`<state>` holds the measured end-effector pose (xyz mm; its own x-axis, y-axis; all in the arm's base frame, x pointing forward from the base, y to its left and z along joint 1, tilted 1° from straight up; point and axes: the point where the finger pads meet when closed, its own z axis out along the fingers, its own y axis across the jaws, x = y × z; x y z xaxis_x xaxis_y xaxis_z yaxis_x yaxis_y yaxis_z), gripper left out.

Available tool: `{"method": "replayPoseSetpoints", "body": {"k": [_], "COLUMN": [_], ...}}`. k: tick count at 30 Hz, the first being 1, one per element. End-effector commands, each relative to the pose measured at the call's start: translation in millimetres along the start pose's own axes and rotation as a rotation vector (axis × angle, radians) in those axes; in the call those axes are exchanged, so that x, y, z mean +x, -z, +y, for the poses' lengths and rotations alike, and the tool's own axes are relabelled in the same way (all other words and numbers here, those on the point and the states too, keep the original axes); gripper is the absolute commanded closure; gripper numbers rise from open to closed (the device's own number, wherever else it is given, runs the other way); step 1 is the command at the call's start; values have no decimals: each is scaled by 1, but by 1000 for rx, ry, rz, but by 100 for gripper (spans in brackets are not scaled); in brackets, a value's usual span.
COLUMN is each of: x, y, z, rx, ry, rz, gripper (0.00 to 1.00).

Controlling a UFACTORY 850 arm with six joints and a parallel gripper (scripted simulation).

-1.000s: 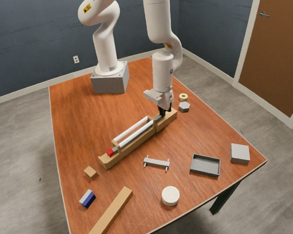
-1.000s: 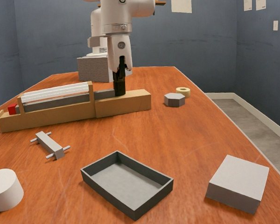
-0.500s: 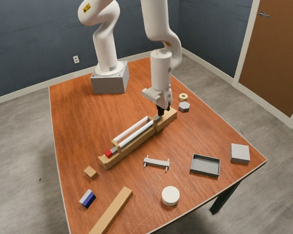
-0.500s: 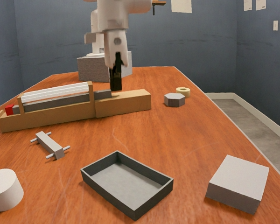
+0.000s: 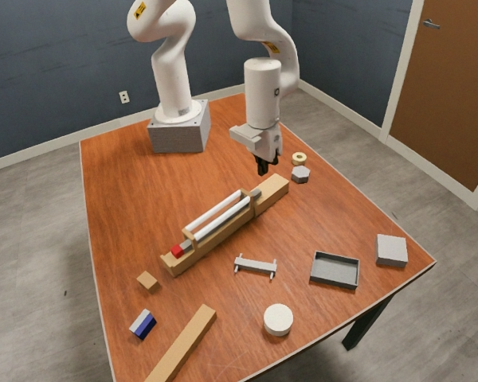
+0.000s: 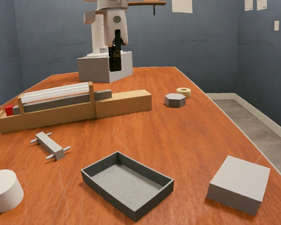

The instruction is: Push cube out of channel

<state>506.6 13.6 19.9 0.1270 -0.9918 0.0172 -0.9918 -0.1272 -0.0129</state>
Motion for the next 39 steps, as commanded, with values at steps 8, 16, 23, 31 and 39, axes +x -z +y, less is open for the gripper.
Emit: {"method": "replayPoseSetpoints", "body": {"k": [8, 16, 23, 31, 39], "x": [86, 222, 327, 327, 327], "y": [0, 2, 1, 1, 1], "z": [-20, -7, 1, 1, 1], "rx": [1, 3, 3, 3, 3], "ry": [-2, -3, -3, -3, -3], "rz": [3, 0, 0, 0, 0], "gripper": [100, 100, 56, 56, 56]}}
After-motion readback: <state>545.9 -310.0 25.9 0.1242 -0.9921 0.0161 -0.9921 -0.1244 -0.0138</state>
